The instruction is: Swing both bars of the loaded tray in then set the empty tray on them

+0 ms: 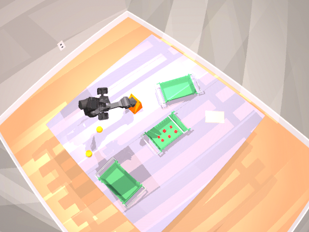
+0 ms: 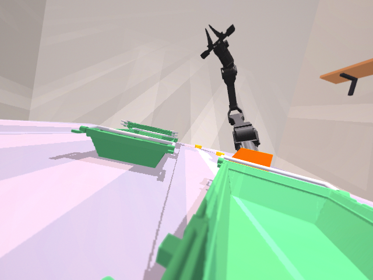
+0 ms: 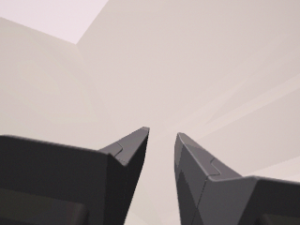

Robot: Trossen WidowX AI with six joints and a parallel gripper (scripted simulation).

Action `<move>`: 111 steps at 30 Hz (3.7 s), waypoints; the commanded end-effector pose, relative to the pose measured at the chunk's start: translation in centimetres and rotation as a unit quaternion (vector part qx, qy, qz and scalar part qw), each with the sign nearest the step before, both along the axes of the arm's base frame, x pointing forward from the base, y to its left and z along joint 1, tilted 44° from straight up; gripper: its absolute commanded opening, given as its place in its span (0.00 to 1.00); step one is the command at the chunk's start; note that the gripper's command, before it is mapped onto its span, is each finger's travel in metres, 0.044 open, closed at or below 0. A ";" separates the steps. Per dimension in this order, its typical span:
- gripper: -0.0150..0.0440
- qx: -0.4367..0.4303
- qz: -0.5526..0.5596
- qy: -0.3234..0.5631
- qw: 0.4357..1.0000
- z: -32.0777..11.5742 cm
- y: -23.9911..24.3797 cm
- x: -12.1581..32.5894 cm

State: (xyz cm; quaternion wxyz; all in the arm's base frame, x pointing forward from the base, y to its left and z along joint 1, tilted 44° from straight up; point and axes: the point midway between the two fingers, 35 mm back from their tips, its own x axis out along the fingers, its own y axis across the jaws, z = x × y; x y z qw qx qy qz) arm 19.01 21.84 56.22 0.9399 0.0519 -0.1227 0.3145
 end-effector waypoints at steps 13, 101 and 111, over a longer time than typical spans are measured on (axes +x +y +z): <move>0.39 -0.203 -0.225 0.222 0.927 -16.3 -3.0 14.7; 0.39 -0.435 -0.468 0.609 0.469 -47.6 -22.8 17.5; 0.39 -0.435 -0.467 0.610 0.469 -46.0 -21.5 17.5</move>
